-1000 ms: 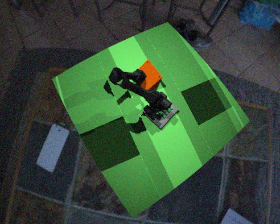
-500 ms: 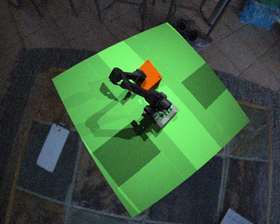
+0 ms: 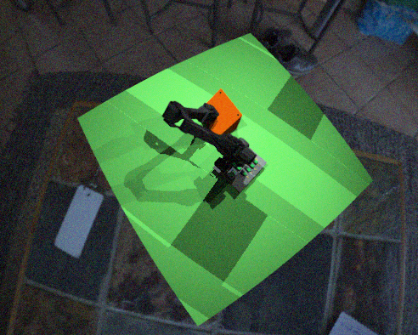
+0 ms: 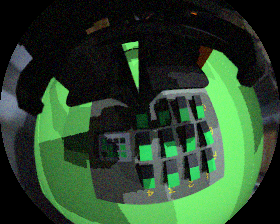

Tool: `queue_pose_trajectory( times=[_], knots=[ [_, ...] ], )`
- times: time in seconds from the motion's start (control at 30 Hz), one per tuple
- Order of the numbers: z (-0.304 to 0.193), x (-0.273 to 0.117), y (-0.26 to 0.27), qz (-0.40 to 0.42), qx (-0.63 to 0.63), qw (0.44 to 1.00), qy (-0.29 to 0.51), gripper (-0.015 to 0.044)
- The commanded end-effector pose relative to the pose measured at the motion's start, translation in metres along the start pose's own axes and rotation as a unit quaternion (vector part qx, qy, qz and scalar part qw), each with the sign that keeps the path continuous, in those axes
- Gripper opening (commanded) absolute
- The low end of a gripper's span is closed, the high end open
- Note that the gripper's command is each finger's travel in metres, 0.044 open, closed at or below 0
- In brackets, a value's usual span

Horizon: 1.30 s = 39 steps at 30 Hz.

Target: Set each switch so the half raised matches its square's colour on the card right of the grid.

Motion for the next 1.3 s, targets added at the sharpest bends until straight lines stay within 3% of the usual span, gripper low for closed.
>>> queue_pose_trajectory(
  times=[0.0, 0.47, 0.7, 0.83, 1.03, 1.27],
  knots=[
    [-0.001, 0.002, 0.0, -0.003, -0.002, 1.0, 0.001, 0.0],
    [-0.001, 0.003, 0.0, -0.003, -0.002, 1.0, 0.001, 0.0],
    [0.003, -0.059, 0.001, -0.001, -0.002, 1.0, 0.014, 0.0],
    [0.005, -0.062, 0.002, -0.001, -0.002, 1.0, 0.014, 0.0],
    [0.052, -0.067, 0.04, 0.0, -0.001, 1.0, 0.013, 0.0],
    [0.053, -0.067, 0.042, 0.0, -0.001, 1.0, 0.013, 0.0]
  ],
)
Point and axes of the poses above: the point midway between the two fingers, 35 mm back from their tips, its own x axis out along the fingers, its own y axis across the jaws, z = x × y, the point moved 2 cm from there along -x, back along the fingers, and after that the axes turned 2 degrees about -x, right-handed, at the moved point
